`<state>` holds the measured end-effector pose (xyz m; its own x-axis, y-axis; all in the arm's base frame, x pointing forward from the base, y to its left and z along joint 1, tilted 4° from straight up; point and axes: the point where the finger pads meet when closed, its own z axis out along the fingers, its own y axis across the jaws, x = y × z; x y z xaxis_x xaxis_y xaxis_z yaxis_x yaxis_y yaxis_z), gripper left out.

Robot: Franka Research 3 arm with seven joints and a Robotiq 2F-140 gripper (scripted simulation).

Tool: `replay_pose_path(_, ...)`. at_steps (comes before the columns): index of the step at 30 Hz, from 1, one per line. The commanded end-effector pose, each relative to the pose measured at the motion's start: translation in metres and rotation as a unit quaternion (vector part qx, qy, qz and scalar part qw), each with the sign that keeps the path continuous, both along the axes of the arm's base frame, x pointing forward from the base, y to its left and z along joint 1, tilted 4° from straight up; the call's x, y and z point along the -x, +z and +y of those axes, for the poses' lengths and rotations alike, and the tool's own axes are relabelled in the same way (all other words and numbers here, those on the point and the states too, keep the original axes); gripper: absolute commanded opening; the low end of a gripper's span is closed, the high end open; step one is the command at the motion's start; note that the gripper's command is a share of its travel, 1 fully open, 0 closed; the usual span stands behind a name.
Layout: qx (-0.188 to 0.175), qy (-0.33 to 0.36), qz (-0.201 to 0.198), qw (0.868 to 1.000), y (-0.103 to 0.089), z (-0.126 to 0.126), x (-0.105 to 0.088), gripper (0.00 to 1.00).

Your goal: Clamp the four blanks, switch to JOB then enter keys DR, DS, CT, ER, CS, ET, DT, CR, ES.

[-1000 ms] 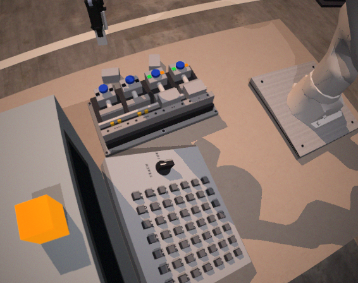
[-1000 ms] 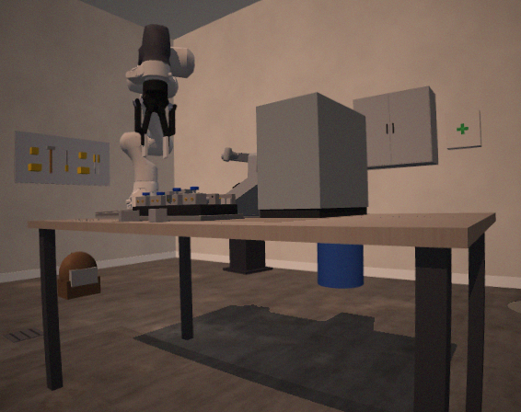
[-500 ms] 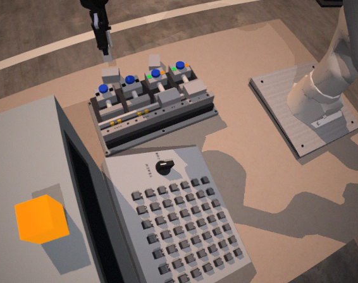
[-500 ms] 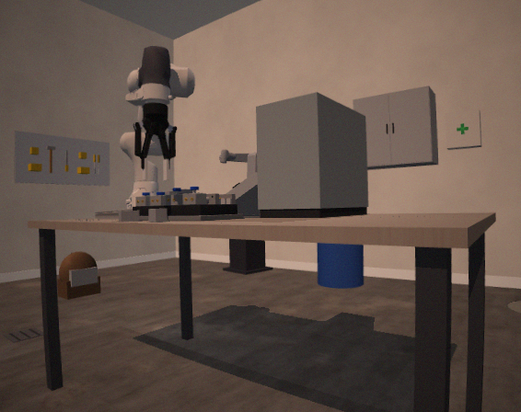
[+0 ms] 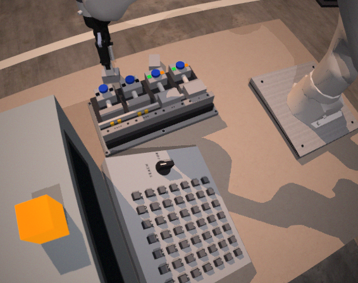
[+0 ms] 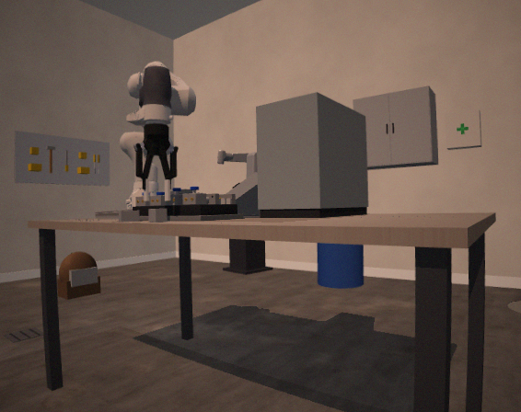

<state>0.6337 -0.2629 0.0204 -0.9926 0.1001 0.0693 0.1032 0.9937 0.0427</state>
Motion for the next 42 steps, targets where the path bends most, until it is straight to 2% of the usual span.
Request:
replay_pose_path(1, 0.002, 0.002, -0.008, 1.000, -0.0093, -0.0012, -0.0044, 0.40)
replay_pose_path(7, 0.002, 0.002, -0.008, 1.000, -0.0162, -0.0009, -0.0040, 0.40)
replay_pose_path(42, 0.002, 0.002, -0.008, 1.000, -0.0171, -0.0009, -0.0040, 0.40)
